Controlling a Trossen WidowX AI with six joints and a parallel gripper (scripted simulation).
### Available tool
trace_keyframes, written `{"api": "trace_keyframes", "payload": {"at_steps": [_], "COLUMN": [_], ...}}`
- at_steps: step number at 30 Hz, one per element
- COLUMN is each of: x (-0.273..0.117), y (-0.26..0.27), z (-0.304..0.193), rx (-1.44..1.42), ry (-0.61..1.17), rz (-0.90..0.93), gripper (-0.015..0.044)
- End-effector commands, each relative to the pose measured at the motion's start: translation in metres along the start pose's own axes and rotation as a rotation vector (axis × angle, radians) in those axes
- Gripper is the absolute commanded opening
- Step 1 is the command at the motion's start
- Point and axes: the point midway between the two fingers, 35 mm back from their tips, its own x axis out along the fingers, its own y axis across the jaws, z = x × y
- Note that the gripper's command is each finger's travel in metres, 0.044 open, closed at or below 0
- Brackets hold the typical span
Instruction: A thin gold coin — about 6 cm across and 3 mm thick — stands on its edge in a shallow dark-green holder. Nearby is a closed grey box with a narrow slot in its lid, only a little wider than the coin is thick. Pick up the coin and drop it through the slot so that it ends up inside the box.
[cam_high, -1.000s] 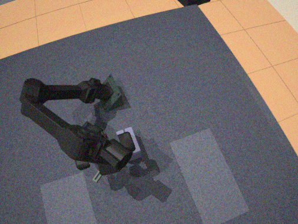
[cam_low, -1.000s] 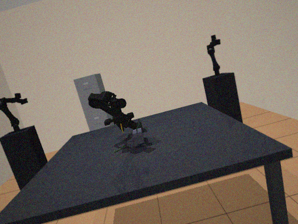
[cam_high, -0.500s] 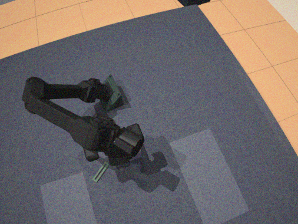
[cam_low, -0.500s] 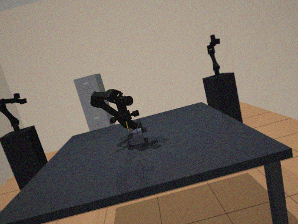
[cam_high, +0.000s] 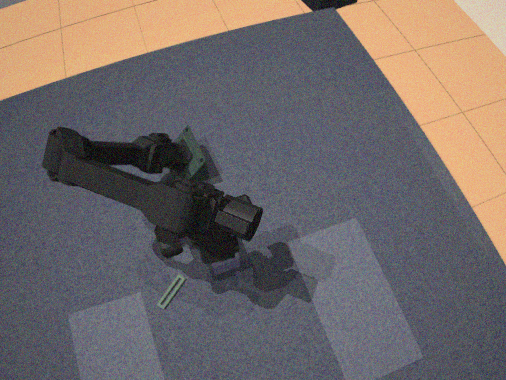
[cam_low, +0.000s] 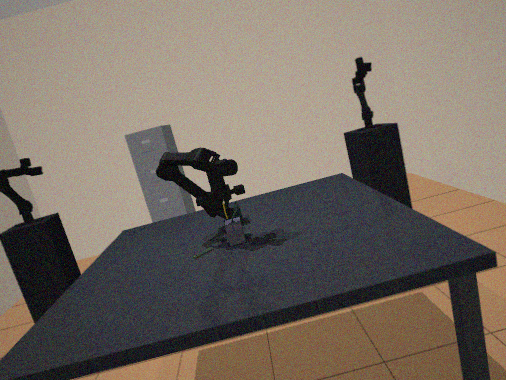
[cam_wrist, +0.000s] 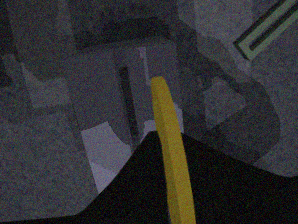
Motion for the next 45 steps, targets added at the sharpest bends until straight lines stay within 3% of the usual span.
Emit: {"api": "trace_keyframes", "payload": {"at_steps": [1,45], "x": [0.0015,0.0058], "y": [0.0087,0.0150], "z": [-0.0074,-0.0132], "rx": [0.002,-0.001], "ry": [0.004,-0.003], "rz": [-0.004,-0.009], "gripper": [0.0000,0.0000]}}
